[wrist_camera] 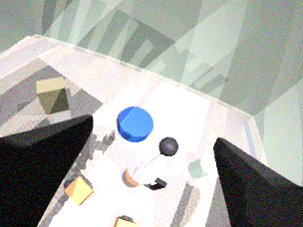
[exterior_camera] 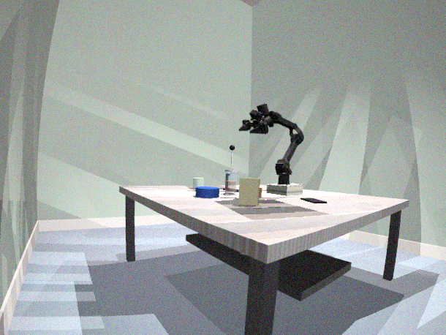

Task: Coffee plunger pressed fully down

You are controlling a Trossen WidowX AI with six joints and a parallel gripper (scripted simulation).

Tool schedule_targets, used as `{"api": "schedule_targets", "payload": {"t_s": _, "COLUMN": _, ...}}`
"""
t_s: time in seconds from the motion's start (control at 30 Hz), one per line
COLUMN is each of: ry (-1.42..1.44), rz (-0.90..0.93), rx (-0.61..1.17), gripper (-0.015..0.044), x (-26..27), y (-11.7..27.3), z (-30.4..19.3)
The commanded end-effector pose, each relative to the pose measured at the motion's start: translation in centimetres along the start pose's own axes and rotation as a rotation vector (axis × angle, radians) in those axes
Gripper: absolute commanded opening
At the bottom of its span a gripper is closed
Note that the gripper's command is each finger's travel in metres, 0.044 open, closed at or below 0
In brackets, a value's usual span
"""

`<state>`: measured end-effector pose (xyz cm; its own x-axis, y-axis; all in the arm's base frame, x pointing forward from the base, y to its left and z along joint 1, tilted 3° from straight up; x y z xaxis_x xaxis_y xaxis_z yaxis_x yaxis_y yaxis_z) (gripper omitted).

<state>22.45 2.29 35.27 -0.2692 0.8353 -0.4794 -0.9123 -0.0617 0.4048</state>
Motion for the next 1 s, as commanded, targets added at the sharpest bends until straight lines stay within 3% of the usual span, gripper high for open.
{"api": "schedule_targets", "payload": {"t_s": 0.0, "ry": -0.321, "rz": -0.101, "rx": 0.099, "gripper": 0.044, "x": -2.3, "y": -2.4, "z": -2.1}}
{"api": "schedule_targets", "payload": {"t_s": 0.23, "ry": -0.319, "rz": -0.098, "rx": 0.097, "gripper": 0.044, "x": -0.2, "y": -4.8, "z": -5.8}}
{"api": "schedule_targets", "payload": {"t_s": 0.97, "ry": -0.319, "rz": -0.098, "rx": 0.095, "gripper": 0.044, "x": -0.4, "y": -7.6, "z": -6.1}}
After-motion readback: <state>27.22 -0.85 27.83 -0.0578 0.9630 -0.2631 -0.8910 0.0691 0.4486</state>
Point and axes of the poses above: the point midway between the two fingers, 35 mm back from their tips, its own y axis back along the fingers, its own x axis across the jaws, z = x × y, the point moved 6 cm from there along y, back along the fingers, and after that the axes turned 15 degrees about y, right-handed, at the moved point
